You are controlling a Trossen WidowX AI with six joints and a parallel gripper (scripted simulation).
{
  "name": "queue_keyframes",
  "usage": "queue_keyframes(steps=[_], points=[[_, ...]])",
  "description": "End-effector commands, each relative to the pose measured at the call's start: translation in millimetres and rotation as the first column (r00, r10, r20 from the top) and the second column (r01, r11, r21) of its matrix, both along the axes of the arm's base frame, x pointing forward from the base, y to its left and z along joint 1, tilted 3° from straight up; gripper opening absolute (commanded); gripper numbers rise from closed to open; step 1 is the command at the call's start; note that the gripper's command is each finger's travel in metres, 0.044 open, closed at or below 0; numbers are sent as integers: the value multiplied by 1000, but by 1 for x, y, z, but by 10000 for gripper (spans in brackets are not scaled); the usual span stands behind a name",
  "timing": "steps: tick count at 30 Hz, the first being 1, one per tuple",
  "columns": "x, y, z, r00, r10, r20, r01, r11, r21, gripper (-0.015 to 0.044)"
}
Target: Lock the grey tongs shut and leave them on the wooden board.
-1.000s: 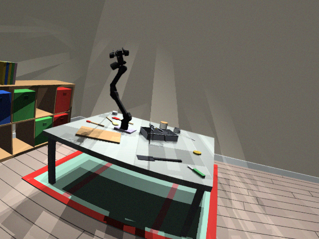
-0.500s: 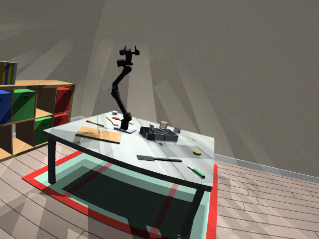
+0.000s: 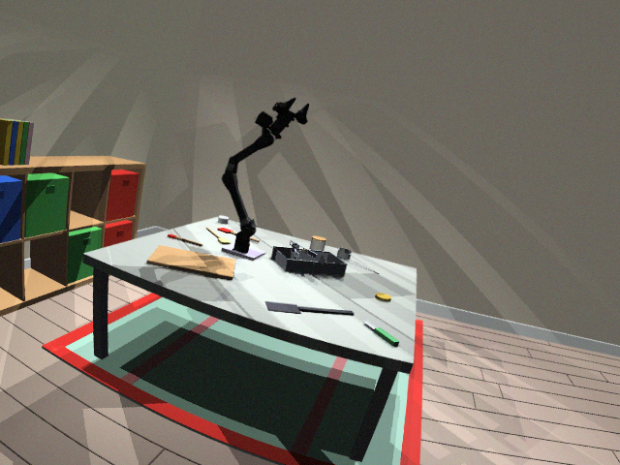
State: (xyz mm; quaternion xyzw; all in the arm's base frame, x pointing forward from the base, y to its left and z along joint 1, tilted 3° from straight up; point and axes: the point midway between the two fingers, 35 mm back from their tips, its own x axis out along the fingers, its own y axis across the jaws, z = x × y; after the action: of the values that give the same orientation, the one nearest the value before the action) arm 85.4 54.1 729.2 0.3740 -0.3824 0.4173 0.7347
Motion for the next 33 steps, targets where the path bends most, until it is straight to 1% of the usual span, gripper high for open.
queue_keyframes(steps=[1, 6, 10, 15, 20, 23, 26, 29, 33], points=[[69, 13, -32, 972, -194, -135, 175, 974, -142, 440], [130, 25, -74, 894, -398, -206, 309, 881, -359, 440], [171, 34, -115, 819, -534, -208, 355, 758, -547, 440], [213, 44, -173, 736, -661, -147, 334, 544, -770, 440], [243, 53, -238, 696, -718, -33, 239, 275, -931, 440], [255, 56, -278, 700, -712, 45, 162, 98, -982, 440], [261, 59, -318, 728, -676, 115, 81, -81, -993, 440], [263, 60, -359, 775, -609, 171, 8, -261, -965, 440], [258, 60, -410, 856, -475, 205, -59, -483, -873, 440]])
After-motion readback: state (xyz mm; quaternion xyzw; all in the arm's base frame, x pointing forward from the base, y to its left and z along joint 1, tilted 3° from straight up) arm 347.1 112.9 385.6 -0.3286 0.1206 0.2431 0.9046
